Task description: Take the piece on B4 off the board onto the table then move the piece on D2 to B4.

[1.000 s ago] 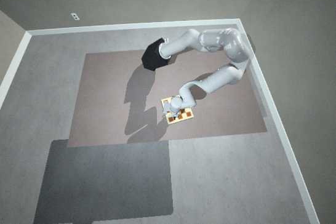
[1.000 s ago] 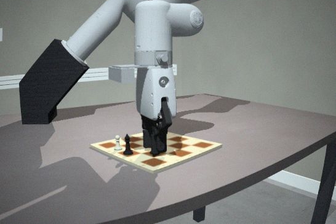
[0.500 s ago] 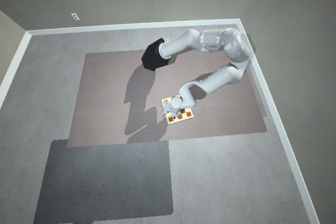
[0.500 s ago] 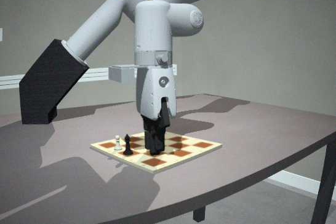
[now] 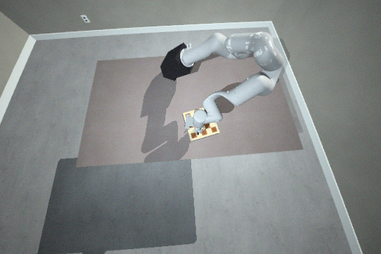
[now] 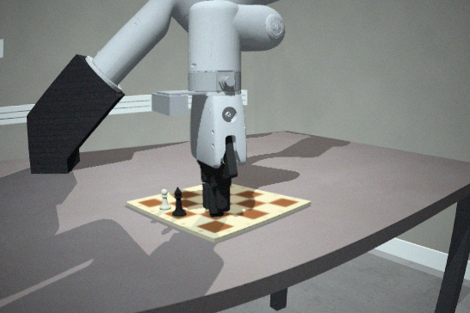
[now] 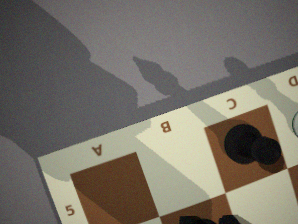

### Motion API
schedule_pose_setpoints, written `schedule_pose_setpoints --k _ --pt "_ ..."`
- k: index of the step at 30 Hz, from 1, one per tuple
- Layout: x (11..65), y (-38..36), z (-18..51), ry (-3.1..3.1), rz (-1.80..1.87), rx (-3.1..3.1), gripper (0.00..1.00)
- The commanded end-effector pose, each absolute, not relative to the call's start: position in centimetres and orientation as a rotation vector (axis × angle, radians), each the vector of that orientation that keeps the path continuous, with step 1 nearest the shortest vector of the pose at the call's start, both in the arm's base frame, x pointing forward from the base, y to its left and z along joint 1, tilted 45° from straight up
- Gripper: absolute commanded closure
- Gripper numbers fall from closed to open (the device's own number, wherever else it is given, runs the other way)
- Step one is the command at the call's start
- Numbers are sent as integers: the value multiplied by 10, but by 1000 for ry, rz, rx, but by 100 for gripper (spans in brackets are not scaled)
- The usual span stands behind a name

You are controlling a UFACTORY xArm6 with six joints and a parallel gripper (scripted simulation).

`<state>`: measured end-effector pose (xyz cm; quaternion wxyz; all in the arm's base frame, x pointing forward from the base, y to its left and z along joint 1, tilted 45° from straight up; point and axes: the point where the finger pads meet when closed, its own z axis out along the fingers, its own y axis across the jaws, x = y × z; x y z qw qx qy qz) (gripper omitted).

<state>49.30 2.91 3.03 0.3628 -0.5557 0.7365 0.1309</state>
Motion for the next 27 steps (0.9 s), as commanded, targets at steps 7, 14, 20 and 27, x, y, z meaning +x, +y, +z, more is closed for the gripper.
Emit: schedule_pose_setpoints --k 7,14,20,27 --pt "494 28 31 1896 334 -1430 100" --pt "494 28 31 1896 334 -1430 100" --pt "492 26 34 1896 334 -1430 100" --pt "477 3 61 1896 334 -1430 100"
